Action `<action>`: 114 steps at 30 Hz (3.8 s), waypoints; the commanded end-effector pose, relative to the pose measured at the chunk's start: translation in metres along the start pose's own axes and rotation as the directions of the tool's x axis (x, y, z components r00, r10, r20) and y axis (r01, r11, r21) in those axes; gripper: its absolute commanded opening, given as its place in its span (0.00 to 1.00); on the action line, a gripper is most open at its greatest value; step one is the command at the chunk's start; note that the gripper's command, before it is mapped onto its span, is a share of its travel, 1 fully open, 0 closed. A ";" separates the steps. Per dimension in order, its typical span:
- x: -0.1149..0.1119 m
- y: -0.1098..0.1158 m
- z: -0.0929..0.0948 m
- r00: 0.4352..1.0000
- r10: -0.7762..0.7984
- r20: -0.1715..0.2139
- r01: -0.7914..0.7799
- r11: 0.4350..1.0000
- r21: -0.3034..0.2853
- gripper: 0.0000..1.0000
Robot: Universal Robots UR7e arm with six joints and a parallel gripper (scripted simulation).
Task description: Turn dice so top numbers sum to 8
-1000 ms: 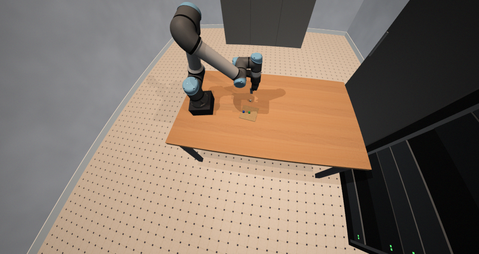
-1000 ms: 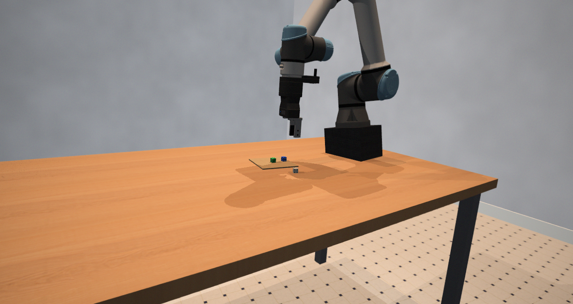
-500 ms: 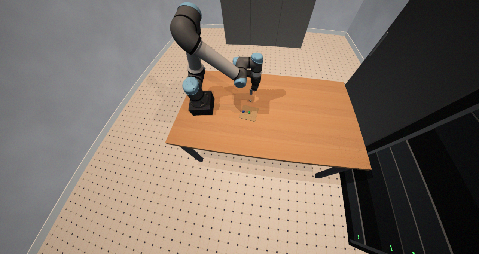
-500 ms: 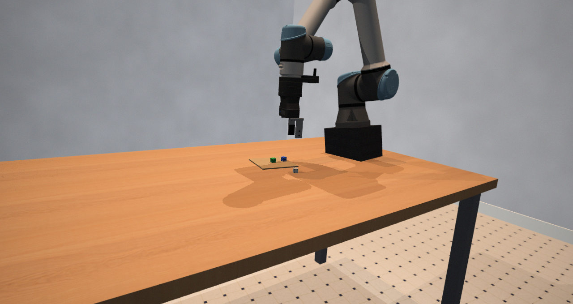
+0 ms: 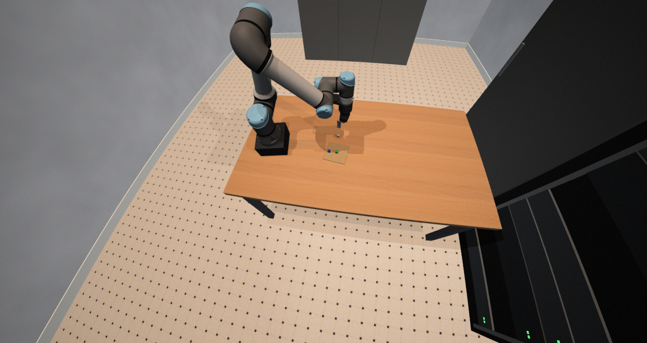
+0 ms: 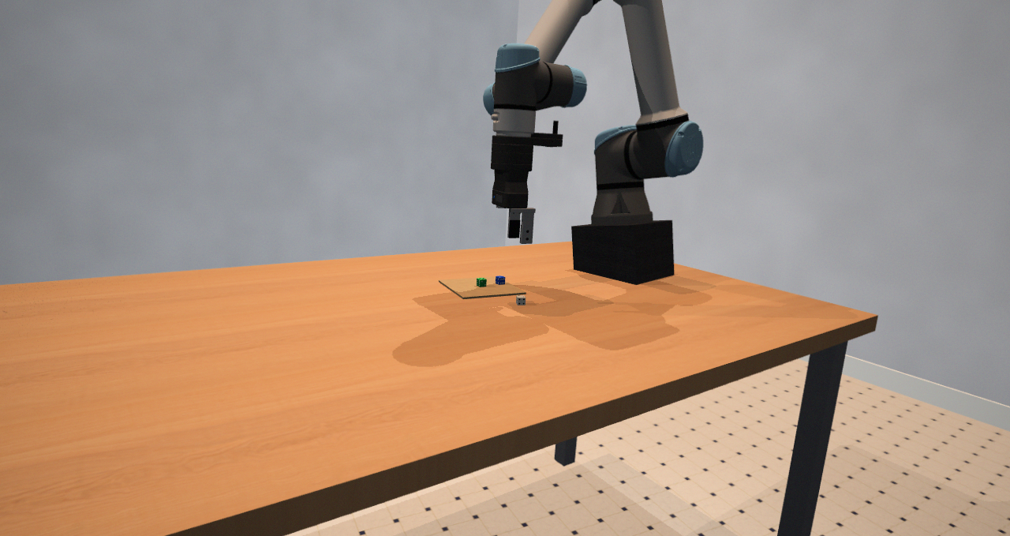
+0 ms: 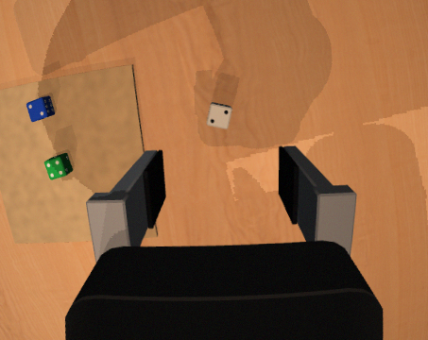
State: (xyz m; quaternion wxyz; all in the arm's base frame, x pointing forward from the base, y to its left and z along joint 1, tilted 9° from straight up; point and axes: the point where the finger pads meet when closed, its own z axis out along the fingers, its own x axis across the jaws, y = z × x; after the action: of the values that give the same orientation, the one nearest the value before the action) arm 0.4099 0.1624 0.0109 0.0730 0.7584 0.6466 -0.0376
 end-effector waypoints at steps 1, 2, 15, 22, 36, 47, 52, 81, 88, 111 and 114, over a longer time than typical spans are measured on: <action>0.001 0.000 0.000 1.000 0.026 -0.001 -0.026 1.000 -0.001 1.00; 0.001 0.000 0.000 1.000 0.026 -0.001 -0.026 1.000 -0.001 1.00; 0.005 -0.003 0.003 0.982 0.187 -0.001 -0.187 0.982 -0.001 1.00; 0.008 -0.004 0.005 0.955 0.296 -0.001 -0.296 0.955 -0.001 1.00; 0.016 -0.007 0.012 0.782 0.623 -0.001 -0.623 0.782 -0.001 1.00; 0.021 -0.007 0.018 0.528 0.849 -0.001 -0.849 0.528 0.000 1.00; 0.023 -0.007 0.020 0.404 0.915 -0.001 -0.915 0.404 0.000 1.00; 0.022 -0.004 0.034 -0.405 0.914 -0.001 -0.914 -0.405 0.001 1.00; 0.020 -0.003 0.036 -0.516 0.856 -0.001 -0.856 -0.516 0.001 1.00; 0.007 -0.006 0.045 -0.921 0.390 0.000 -0.390 -0.921 0.001 1.00; 0.005 -0.007 0.046 -0.945 0.328 0.000 -0.328 -0.945 0.001 1.00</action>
State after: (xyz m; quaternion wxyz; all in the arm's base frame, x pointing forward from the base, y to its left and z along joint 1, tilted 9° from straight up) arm 0.4062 0.1637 -0.0352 0.0510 0.7956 -0.6006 0.0618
